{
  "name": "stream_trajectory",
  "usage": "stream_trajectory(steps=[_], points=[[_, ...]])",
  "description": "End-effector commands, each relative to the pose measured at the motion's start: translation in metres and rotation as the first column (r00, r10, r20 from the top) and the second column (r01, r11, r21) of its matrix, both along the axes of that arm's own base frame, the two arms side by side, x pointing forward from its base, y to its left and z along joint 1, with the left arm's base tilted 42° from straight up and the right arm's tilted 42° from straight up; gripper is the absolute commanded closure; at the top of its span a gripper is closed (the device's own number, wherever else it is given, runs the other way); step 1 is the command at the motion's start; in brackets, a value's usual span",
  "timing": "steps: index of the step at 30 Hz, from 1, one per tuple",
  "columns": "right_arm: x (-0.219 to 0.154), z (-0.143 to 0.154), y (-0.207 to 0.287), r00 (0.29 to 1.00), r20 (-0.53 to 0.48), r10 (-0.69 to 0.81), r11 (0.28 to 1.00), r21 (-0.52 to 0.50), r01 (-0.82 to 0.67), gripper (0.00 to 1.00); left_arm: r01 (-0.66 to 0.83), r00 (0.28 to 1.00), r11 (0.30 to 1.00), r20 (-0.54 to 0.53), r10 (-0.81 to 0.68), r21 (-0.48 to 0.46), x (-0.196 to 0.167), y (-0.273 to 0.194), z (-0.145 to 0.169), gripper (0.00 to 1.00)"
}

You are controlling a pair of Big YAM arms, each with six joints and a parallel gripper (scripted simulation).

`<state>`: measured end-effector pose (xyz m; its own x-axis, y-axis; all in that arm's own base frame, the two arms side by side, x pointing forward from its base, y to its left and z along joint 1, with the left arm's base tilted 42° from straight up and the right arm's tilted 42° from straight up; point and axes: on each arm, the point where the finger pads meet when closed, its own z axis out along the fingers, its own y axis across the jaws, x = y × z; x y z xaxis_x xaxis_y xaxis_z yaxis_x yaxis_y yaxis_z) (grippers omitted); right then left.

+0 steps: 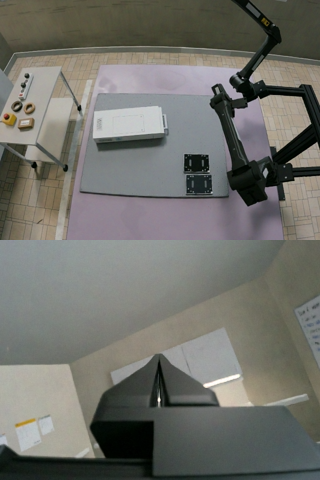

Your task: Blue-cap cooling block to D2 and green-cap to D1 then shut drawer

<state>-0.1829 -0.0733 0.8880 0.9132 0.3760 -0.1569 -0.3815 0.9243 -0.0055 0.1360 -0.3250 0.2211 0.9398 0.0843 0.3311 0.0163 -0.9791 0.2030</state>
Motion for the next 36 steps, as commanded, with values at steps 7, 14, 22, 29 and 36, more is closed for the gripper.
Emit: stream_trajectory(steps=[7, 14, 22, 29, 36], points=[[-0.076, 0.003, -0.042, 0.998, 0.061, 0.009, 1.0, 0.024, -0.01, 1.0, 0.003, 1.0, 0.999, 0.007, -0.003, -0.034, 0.0, -0.008, 0.014, 0.72], [-0.079, 0.005, -0.047, 0.988, 0.135, 0.075, 0.994, 0.063, -0.084, 1.0, 0.003, 1.0, 0.999, 0.007, -0.003, -0.034, 0.0, -0.008, 0.014, 0.72], [-0.11, -0.002, -0.068, 0.984, 0.169, 0.051, 0.995, 0.075, -0.065, 1.0, 0.003, 1.0, 0.999, 0.007, -0.003, -0.034, 0.0, -0.008, 0.014, 0.72], [-0.14, -0.009, -0.088, 0.985, 0.166, 0.052, 0.995, 0.074, -0.065, 1.0, 0.003, 1.0, 0.999, 0.007, -0.003, -0.034, 0.0, -0.008, 0.014, 0.72], [-0.131, -0.006, -0.081, 0.988, 0.148, 0.049, 0.996, 0.066, -0.06, 1.0, -0.044, 0.999, 0.998, 0.004, 0.045, -0.051, 0.002, -0.001, 0.011, 0.72]])
